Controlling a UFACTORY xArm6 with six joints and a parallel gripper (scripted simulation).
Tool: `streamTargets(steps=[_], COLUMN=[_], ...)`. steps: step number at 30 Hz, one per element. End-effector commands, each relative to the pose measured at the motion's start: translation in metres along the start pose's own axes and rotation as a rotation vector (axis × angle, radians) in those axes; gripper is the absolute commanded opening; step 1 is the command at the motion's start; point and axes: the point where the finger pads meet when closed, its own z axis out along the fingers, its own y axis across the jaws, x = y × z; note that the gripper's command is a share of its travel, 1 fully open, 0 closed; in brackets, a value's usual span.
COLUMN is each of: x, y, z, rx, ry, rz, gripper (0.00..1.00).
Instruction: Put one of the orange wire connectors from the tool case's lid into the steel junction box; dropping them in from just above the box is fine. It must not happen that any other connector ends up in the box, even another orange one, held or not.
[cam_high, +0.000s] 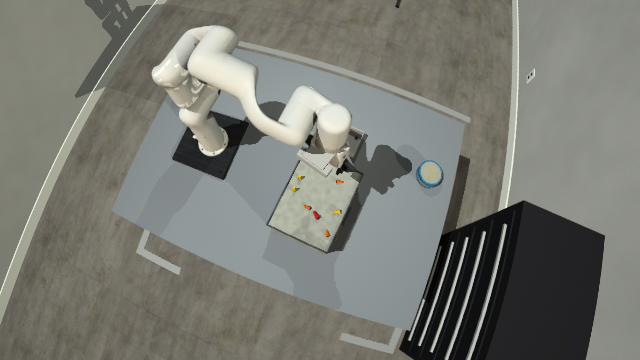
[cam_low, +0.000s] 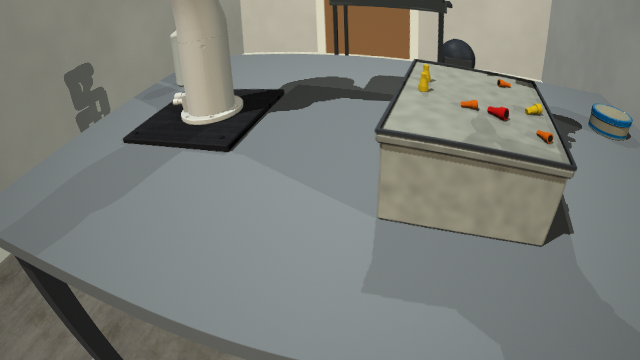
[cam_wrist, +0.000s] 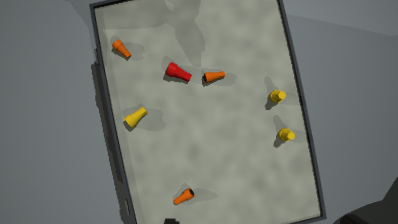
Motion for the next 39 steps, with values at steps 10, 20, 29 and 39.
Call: streamTargets(steps=[10, 20, 29, 39], x=[0.0, -0.001, -0.018, -0.039], y=[-0.001, 0.0, 0.011, 0.027], z=[-0.002, -0.002, 0.005, 0.015], rx=[0.005, 0.005, 0.005, 0.005], ry=[-0.001, -0.001, -0.001, 0.0], rz=[0.0, -0.003, -0.065, -0.145], gripper=[1.0, 1.0, 1.0, 1.0])
